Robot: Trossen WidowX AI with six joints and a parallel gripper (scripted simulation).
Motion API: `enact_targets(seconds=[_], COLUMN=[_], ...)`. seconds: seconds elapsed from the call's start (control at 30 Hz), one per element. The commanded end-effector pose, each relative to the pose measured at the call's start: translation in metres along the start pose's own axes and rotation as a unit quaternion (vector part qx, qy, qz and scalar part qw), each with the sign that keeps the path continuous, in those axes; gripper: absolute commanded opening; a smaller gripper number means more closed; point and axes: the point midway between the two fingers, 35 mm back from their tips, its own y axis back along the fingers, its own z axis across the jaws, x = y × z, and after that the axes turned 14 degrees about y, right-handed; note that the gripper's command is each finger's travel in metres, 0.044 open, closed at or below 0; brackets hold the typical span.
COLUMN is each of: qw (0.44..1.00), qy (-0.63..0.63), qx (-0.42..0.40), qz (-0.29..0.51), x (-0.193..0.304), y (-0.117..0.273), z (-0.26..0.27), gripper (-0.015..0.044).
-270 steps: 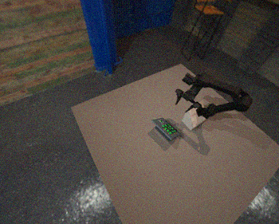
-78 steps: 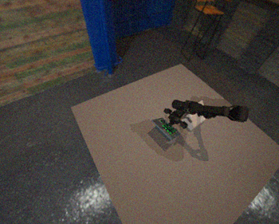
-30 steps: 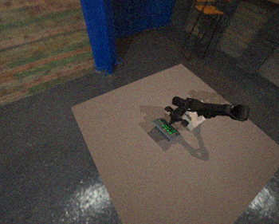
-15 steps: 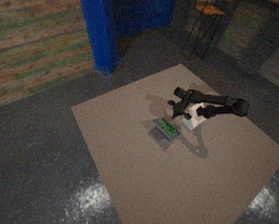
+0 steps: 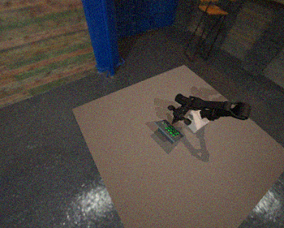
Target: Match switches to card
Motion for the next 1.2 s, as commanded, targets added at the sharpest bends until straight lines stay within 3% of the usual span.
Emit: enact_targets(seconds=[0.0, 1.17], qw=[1.0, 1.0], qy=[-0.003, -0.003], qx=[-0.004, -0.005], qz=[0.0, -0.001], x=[0.001, 0.002], y=[-0.008, -0.025], z=[0.002, 0.003], gripper=[0.0, 0.0])
